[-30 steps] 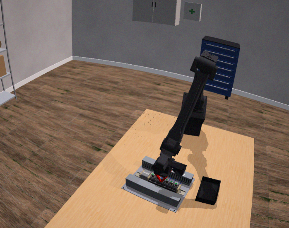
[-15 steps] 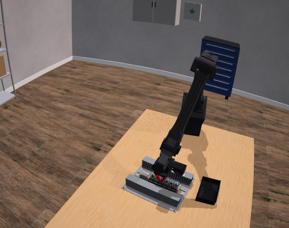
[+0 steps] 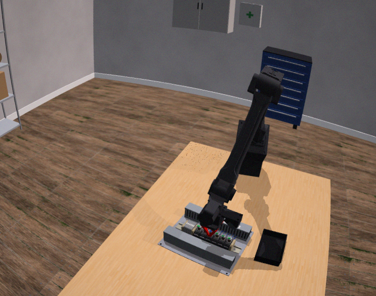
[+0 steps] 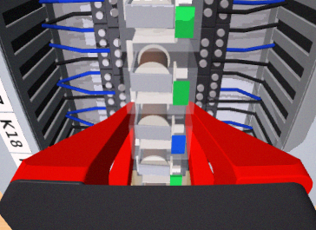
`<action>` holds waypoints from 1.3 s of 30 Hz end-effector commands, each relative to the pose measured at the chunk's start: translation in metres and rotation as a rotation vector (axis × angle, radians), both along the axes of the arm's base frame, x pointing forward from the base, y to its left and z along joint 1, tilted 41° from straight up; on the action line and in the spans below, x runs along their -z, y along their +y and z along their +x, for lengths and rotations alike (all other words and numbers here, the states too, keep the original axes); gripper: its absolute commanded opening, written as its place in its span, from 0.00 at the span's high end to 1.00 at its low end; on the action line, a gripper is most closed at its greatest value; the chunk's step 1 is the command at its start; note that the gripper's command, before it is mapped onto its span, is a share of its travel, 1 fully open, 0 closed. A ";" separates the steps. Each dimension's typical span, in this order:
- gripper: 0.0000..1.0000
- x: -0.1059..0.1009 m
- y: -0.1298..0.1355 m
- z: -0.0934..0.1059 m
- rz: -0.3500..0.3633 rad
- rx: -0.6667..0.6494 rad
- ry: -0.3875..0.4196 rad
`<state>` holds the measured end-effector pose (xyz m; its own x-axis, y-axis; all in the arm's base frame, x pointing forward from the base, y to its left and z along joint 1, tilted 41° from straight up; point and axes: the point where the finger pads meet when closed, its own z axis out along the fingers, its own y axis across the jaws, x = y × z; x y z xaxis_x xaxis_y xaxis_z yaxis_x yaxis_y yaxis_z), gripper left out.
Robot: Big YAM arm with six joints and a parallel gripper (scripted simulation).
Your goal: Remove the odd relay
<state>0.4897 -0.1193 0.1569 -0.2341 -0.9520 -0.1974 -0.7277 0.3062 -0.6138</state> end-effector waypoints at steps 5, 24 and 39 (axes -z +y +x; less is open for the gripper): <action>1.00 -0.024 0.001 0.009 -0.011 -0.001 -0.051; 1.00 -0.027 0.001 0.004 -0.011 0.000 -0.047; 1.00 -0.029 -0.002 -0.003 -0.011 0.003 -0.039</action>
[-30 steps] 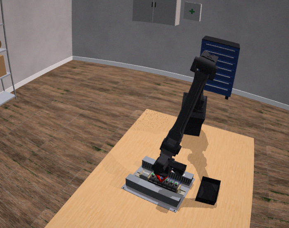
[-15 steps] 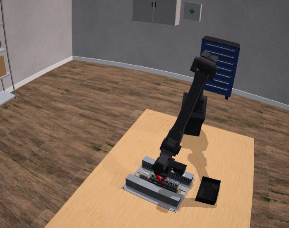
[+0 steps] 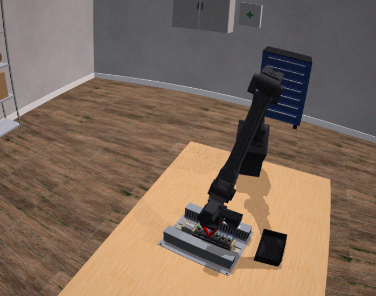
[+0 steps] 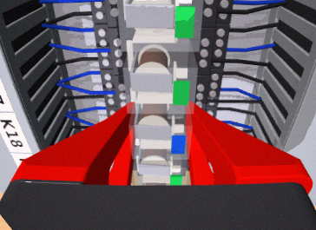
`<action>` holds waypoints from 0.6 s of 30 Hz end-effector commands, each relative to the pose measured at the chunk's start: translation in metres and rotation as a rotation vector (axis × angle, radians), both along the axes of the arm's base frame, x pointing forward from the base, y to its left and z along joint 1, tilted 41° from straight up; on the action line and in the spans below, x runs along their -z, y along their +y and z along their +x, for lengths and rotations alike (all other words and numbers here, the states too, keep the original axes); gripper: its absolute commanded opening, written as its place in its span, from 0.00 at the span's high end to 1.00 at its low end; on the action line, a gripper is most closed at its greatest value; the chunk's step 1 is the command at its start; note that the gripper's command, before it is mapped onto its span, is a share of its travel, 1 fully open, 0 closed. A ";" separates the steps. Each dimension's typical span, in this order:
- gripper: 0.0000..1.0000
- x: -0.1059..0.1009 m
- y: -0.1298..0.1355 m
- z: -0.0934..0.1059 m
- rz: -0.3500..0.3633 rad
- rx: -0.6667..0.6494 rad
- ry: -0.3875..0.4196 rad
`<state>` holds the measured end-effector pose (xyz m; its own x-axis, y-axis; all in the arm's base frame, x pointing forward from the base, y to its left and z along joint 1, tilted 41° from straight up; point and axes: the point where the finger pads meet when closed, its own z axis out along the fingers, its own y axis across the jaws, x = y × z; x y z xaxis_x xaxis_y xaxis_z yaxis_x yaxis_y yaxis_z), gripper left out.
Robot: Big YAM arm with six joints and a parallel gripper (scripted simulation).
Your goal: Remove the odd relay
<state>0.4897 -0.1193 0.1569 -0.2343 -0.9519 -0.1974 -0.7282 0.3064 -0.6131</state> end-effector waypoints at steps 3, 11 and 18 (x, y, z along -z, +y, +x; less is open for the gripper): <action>1.00 -0.029 -0.003 -0.005 -0.012 0.004 -0.038; 1.00 -0.030 -0.005 -0.010 -0.012 0.003 -0.033; 1.00 -0.031 -0.005 -0.013 -0.012 0.004 -0.030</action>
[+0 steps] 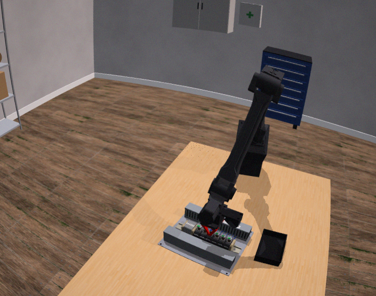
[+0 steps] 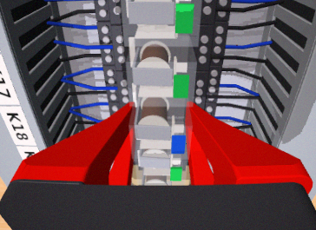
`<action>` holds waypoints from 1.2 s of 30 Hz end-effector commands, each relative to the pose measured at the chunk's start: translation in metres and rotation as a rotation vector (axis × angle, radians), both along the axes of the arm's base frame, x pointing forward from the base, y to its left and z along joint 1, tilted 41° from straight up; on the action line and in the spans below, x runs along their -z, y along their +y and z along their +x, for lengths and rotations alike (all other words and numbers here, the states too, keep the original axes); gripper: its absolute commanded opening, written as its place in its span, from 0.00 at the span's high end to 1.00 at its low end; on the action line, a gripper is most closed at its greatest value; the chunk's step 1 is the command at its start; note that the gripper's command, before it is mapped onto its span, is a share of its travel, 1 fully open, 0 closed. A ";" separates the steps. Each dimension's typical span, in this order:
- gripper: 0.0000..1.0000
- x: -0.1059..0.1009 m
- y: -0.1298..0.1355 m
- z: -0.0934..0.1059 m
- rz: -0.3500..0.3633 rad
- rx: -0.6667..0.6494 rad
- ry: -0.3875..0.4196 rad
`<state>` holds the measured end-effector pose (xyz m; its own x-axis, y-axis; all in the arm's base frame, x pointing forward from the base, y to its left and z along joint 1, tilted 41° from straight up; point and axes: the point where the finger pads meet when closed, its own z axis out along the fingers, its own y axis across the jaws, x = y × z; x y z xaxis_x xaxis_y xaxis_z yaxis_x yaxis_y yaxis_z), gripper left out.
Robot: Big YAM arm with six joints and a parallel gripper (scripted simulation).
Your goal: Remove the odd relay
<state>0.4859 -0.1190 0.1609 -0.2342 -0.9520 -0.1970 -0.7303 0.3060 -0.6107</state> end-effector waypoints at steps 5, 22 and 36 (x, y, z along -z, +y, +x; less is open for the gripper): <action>1.00 -0.031 -0.005 -0.010 -0.014 0.003 -0.038; 1.00 -0.040 -0.005 -0.013 -0.016 0.004 -0.044; 1.00 -0.041 -0.004 -0.014 -0.015 0.001 -0.043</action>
